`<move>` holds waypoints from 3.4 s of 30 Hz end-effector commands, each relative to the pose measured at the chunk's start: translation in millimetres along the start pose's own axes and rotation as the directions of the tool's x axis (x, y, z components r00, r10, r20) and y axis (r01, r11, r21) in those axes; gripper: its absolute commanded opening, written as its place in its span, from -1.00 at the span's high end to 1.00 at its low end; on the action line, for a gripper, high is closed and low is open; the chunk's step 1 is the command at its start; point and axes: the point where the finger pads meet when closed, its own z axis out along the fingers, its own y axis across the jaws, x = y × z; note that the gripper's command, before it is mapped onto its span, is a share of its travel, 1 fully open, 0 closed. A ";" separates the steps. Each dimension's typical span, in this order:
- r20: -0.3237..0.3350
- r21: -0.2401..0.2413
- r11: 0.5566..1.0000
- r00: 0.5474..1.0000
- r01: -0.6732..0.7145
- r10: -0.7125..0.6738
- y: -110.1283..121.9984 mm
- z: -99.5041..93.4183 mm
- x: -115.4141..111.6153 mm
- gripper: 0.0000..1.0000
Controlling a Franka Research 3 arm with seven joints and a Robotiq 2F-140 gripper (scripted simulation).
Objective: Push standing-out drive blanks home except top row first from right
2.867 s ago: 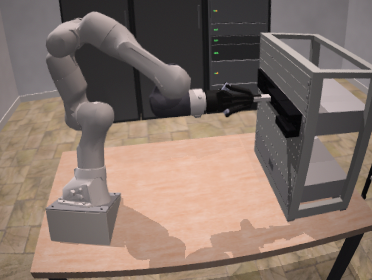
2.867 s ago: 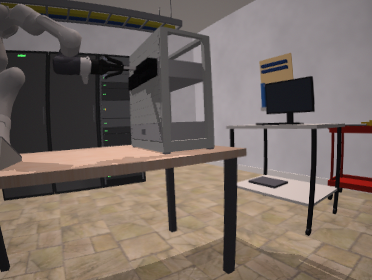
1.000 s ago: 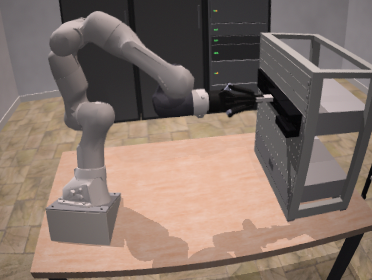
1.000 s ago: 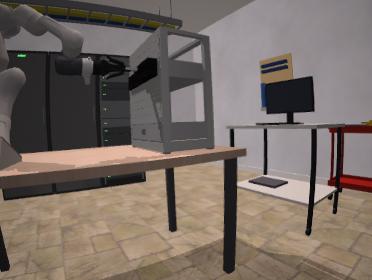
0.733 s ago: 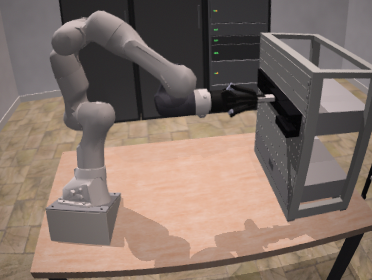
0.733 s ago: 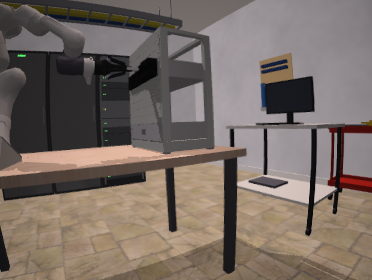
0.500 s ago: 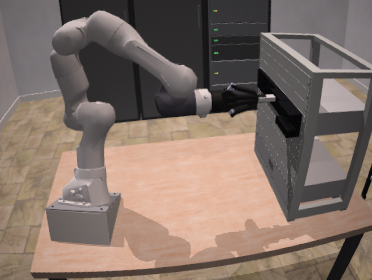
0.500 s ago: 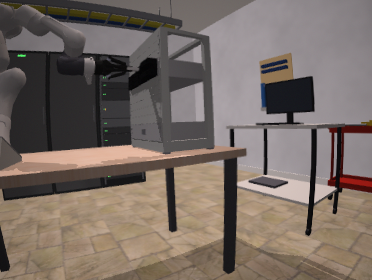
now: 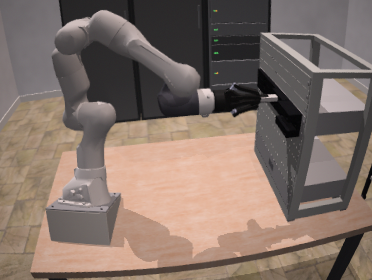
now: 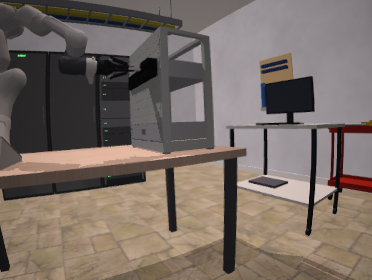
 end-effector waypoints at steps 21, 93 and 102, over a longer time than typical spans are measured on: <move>0.004 -0.008 1.000 1.000 -0.010 0.010 7.1 5.3 -4.7 1.00; 0.004 -0.008 1.000 1.000 -0.010 0.010 12.1 17.5 -3.1 1.00; 0.004 -0.008 1.000 1.000 -0.010 0.010 12.7 19.8 -2.4 1.00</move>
